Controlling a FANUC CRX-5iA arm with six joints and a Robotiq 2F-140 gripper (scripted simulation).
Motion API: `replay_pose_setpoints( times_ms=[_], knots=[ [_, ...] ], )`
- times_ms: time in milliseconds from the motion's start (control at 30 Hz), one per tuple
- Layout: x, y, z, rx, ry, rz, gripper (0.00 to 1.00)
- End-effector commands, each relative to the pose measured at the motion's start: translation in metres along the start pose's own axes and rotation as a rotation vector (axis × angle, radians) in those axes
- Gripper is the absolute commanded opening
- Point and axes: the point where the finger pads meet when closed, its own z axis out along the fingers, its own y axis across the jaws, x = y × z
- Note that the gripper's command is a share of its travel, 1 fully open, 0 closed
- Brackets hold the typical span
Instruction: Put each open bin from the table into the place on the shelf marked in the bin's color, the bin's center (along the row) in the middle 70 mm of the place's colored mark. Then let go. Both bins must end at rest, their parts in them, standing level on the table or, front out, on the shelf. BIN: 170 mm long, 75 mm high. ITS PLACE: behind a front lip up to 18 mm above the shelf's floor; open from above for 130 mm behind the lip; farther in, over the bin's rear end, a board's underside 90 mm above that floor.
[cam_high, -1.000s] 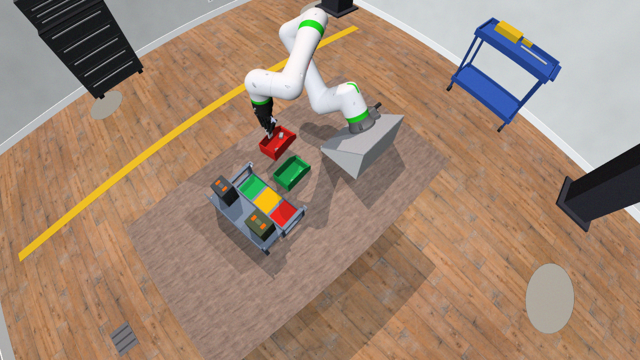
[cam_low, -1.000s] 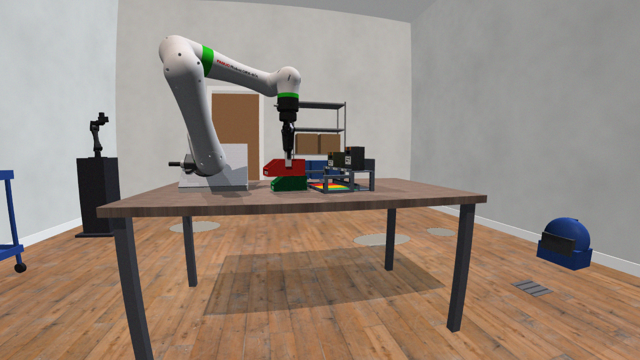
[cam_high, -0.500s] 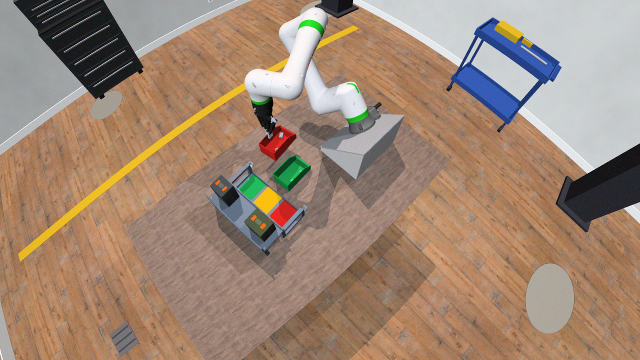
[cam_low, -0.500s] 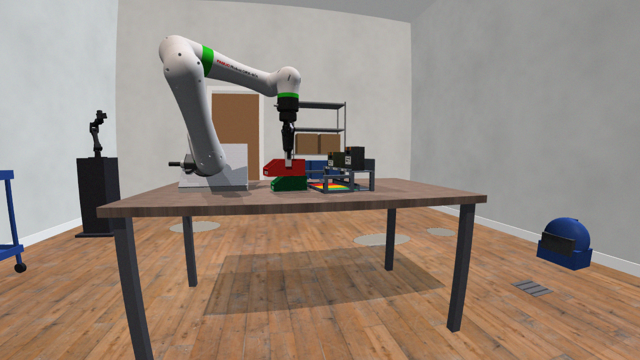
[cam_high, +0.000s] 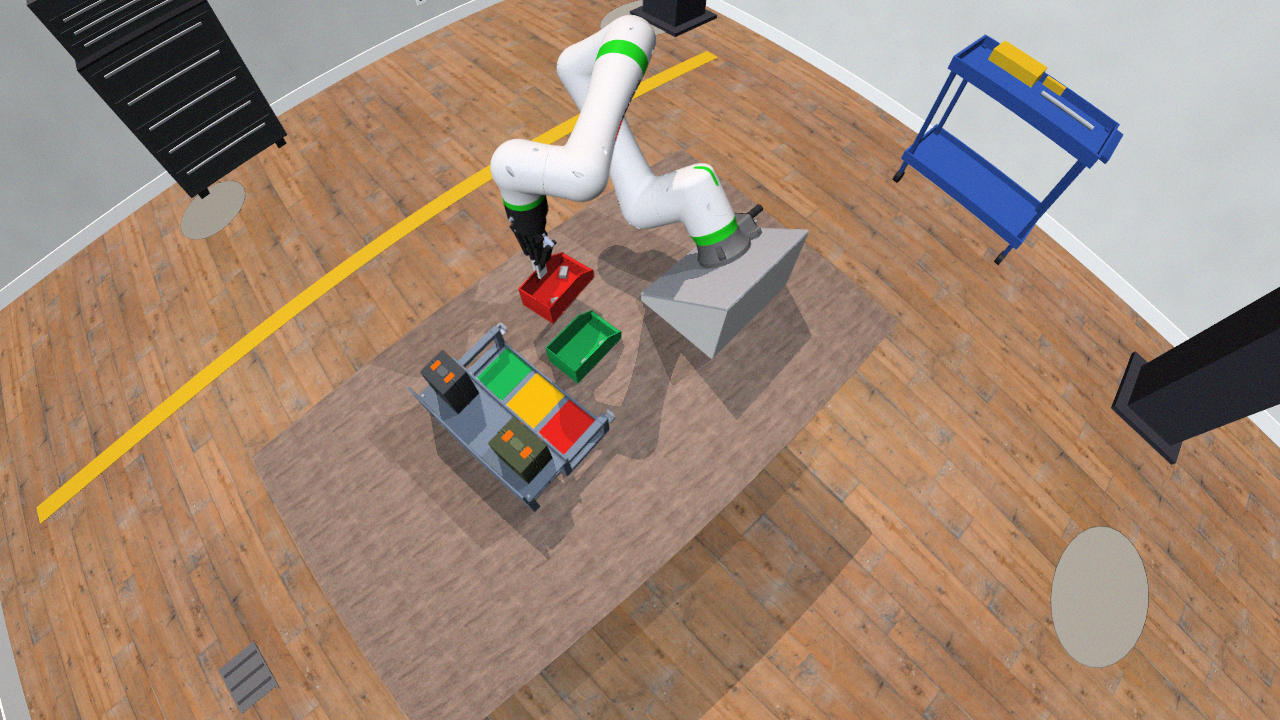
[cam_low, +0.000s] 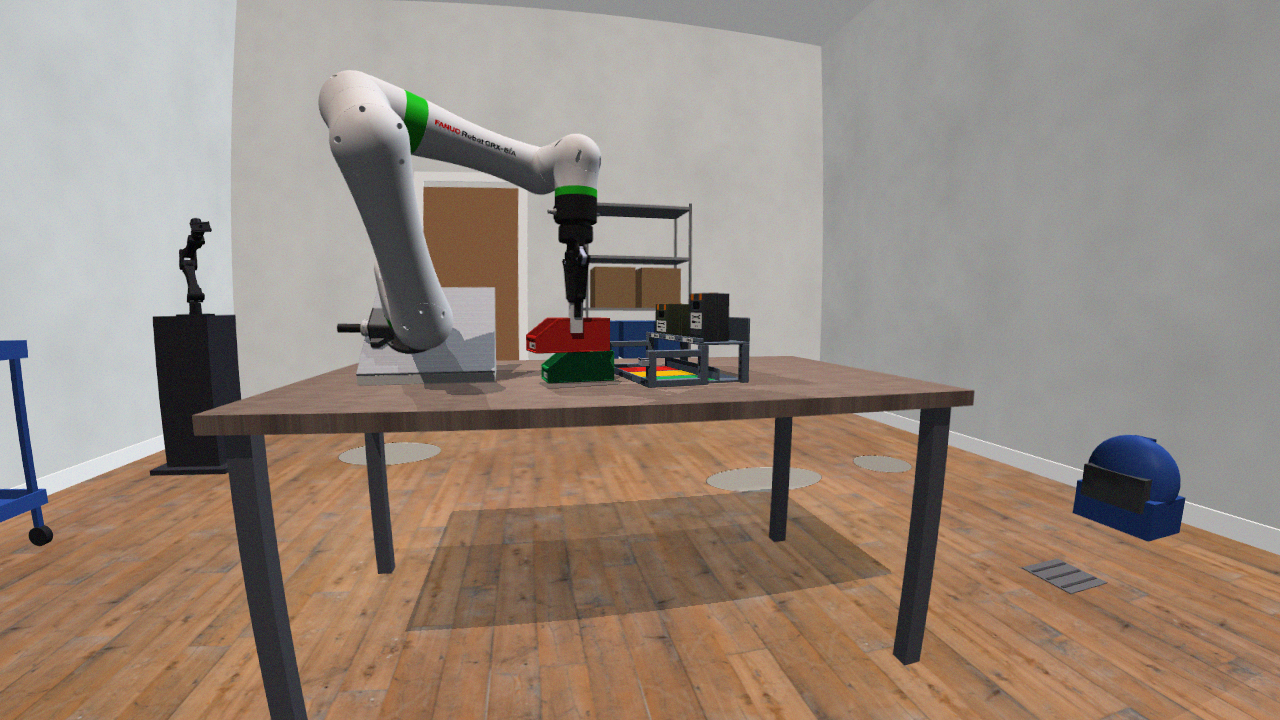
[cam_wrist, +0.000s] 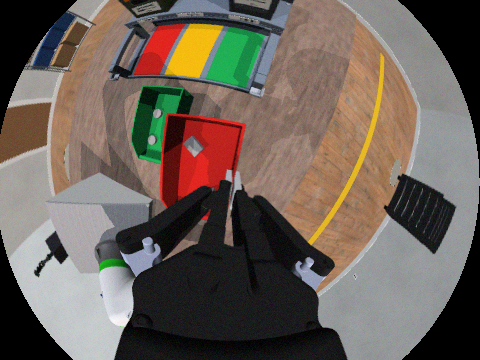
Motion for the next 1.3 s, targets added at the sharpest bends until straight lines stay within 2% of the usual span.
replay_pose_setpoints(
  times_ms=[0, 600, 1267],
  knots=[
    [0.001, -0.002, 0.0, 0.0, 0.0, 0.001, 0.0],
    [0.007, -0.027, 0.0, 0.0, 0.0, 0.01, 0.0],
    [0.02, -0.08, 0.0, 0.0, 0.0, 0.028, 0.0]
  ],
)
